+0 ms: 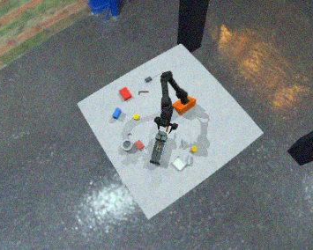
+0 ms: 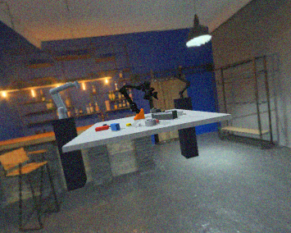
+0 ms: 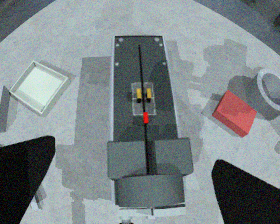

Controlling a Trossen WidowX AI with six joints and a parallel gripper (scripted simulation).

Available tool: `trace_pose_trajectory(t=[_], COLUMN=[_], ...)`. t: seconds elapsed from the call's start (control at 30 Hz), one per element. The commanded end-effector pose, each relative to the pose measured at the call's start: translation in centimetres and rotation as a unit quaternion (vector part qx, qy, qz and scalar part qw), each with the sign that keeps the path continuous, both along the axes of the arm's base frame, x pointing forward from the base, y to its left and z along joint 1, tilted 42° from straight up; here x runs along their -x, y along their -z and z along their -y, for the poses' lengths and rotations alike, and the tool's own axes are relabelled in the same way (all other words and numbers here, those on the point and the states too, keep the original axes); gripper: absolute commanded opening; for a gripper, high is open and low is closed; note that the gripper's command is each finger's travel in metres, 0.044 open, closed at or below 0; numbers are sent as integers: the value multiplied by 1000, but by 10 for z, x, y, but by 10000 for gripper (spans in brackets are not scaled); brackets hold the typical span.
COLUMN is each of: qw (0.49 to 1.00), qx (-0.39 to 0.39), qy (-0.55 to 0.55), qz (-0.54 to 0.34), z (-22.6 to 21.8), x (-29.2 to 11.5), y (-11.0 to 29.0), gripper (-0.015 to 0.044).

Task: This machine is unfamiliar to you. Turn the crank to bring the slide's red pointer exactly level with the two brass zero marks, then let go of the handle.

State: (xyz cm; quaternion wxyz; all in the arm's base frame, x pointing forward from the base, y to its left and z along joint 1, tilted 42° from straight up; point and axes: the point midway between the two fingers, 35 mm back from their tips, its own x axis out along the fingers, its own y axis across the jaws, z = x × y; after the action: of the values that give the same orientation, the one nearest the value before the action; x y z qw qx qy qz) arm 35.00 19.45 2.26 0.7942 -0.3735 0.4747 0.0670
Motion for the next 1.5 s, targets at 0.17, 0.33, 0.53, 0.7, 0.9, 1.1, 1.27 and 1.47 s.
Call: trace_pose_trajectory(t=[0.17, 0.33, 0.53, 0.7, 0.9, 1.1, 1.27, 1.47], qw=[997, 994, 993, 993, 993, 993, 993, 993], qx=[0, -1, -1, 0, 0, 0, 0, -1], qy=[74, 107, 109, 108, 108, 108, 108, 109], qz=[22, 36, 37, 37, 37, 37, 37, 38], z=[-13, -20, -5, 15, 15, 15, 15, 8], x=[-32, -46, -47, -46, -46, -46, -46, -47], y=[18, 27, 46, 67, 67, 67, 67, 60], gripper=[440, 440, 440, 440, 440, 440, 440, 440])
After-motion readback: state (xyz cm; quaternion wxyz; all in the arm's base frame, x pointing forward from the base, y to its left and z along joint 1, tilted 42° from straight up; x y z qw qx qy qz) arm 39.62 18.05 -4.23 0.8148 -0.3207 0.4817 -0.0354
